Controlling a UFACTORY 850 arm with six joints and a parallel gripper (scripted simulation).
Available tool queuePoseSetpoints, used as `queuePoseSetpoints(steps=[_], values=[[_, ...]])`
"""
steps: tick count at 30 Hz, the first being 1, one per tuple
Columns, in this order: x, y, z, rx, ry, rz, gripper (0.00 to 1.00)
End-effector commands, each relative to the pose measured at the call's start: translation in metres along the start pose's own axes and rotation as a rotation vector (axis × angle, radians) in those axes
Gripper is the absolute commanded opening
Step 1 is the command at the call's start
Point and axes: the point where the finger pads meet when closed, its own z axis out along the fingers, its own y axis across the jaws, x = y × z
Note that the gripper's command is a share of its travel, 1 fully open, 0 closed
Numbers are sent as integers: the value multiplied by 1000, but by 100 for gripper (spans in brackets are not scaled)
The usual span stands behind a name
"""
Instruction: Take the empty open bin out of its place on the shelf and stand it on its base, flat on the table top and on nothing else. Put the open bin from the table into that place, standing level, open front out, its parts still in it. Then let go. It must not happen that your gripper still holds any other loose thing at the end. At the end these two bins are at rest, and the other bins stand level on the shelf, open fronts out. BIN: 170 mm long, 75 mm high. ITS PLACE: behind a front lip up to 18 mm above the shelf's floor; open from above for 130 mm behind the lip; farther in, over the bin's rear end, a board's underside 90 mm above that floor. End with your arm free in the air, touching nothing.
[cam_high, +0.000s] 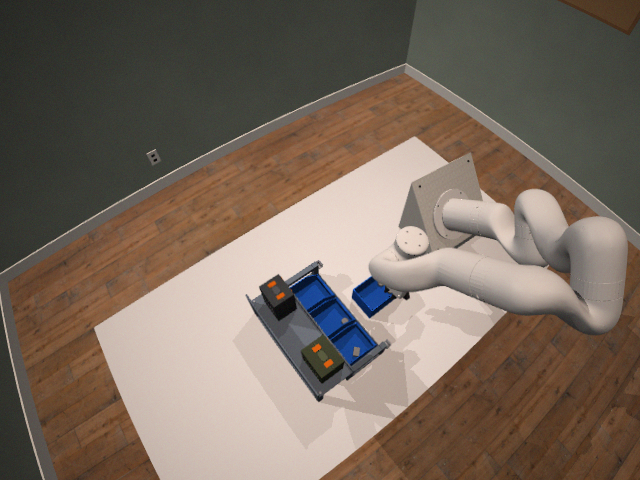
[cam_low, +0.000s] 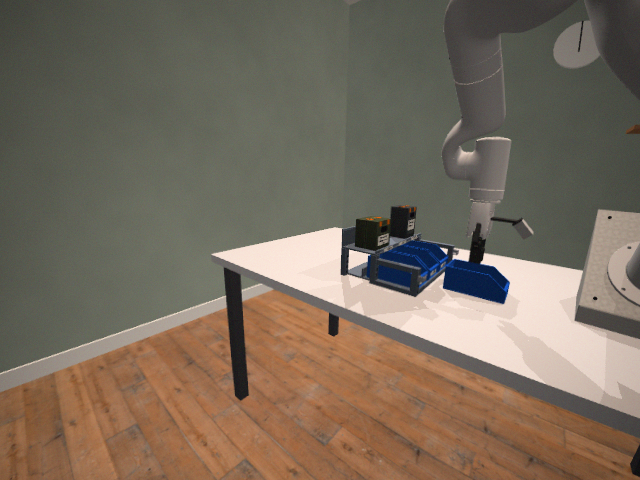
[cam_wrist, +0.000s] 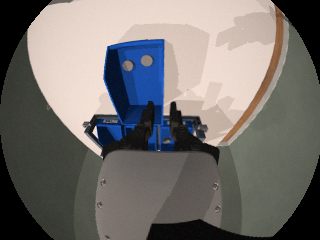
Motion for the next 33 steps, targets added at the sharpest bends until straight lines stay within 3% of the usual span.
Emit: queuePoseSetpoints(steps=[1,33], values=[[-1,0,-9,0,-1,0,26],[-1,0,-36,0,-1,0,26]])
